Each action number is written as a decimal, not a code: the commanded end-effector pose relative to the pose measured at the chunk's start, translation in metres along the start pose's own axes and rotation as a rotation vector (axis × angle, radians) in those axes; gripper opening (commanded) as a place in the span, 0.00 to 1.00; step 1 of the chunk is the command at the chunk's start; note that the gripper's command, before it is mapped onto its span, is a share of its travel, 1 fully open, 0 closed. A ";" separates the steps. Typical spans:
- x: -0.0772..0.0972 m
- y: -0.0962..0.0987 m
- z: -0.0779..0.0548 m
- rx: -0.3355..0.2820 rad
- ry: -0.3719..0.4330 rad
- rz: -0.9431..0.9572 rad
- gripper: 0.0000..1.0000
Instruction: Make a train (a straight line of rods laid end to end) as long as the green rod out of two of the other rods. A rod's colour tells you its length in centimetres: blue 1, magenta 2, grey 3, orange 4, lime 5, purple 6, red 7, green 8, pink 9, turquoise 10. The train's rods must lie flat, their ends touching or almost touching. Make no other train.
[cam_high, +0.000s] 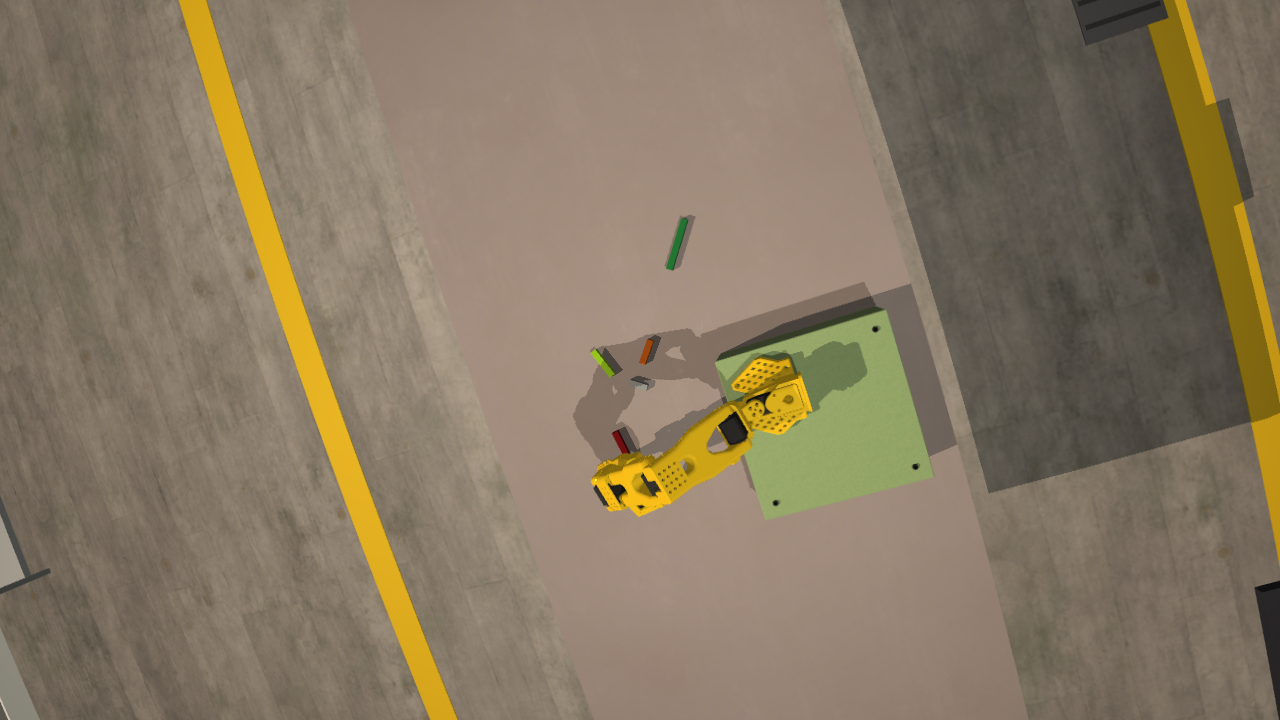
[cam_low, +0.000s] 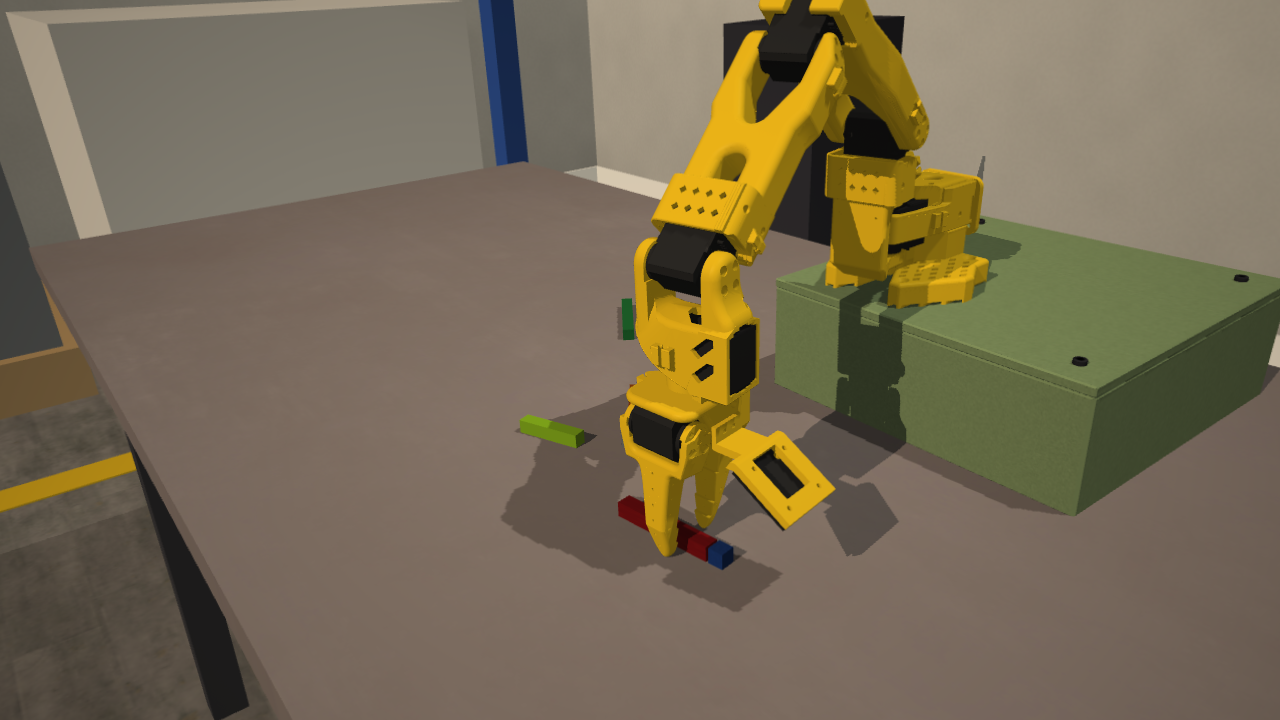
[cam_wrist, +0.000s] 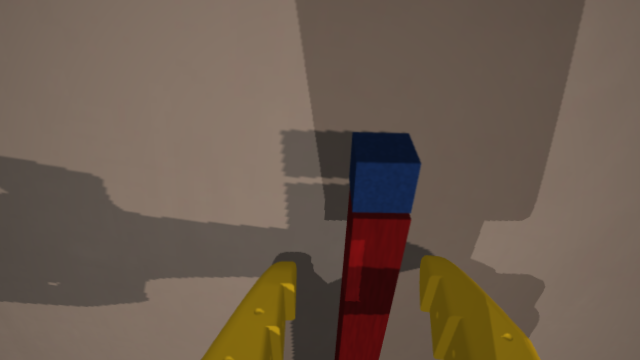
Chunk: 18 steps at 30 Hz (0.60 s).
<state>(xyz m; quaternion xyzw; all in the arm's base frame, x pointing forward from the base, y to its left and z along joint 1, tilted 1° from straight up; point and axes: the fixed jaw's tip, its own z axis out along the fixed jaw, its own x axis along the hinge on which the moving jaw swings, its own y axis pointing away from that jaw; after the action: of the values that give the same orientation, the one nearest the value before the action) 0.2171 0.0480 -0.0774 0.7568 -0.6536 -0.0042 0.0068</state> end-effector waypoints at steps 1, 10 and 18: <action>-0.003 -0.002 -0.003 0.018 -0.003 0.001 0.17; -0.003 -0.002 -0.005 0.018 -0.003 0.001 0.17; -0.003 -0.002 -0.013 0.018 -0.003 0.001 0.17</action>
<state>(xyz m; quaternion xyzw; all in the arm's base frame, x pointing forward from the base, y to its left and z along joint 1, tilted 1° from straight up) 0.2202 0.0487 -0.0708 0.7568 -0.6536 0.0014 -0.0008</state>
